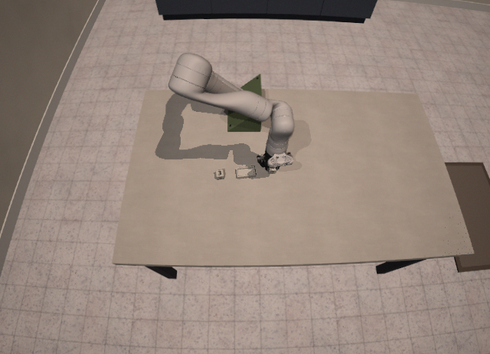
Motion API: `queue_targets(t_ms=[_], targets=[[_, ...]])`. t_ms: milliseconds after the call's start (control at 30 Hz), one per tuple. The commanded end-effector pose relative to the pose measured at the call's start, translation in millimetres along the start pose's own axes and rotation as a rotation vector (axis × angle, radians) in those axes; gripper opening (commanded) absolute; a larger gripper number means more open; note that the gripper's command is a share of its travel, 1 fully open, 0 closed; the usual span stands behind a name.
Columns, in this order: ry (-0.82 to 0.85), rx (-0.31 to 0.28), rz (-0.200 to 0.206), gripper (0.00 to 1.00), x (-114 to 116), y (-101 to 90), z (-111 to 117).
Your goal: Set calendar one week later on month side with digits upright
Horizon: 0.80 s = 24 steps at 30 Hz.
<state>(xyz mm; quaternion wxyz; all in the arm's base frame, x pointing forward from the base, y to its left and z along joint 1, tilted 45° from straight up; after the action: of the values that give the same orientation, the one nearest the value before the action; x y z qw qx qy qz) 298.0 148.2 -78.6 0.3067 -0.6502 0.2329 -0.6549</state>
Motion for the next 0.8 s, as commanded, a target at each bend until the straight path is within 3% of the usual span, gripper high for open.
queue_targets(t_ms=[0, 500, 767], targets=[[0.006, 0.004, 0.001, 0.26, -0.5, 1.7, 0.3], [0.006, 0.004, 0.001, 0.26, -0.5, 1.7, 0.3], [0.006, 0.004, 0.001, 0.38, -0.5, 1.7, 0.3]])
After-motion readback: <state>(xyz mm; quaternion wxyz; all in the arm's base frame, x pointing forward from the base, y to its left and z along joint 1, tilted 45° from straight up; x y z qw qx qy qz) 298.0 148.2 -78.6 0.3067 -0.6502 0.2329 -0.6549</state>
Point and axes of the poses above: the point where the finger pads meet when closed, its own y axis out along the fingers, its own x axis across the jaws, z = x × y, the point moved 5 cm from there along -y, back along the fingers, and after that the axes turned 10 degrees about y, right-handed, at the moved point
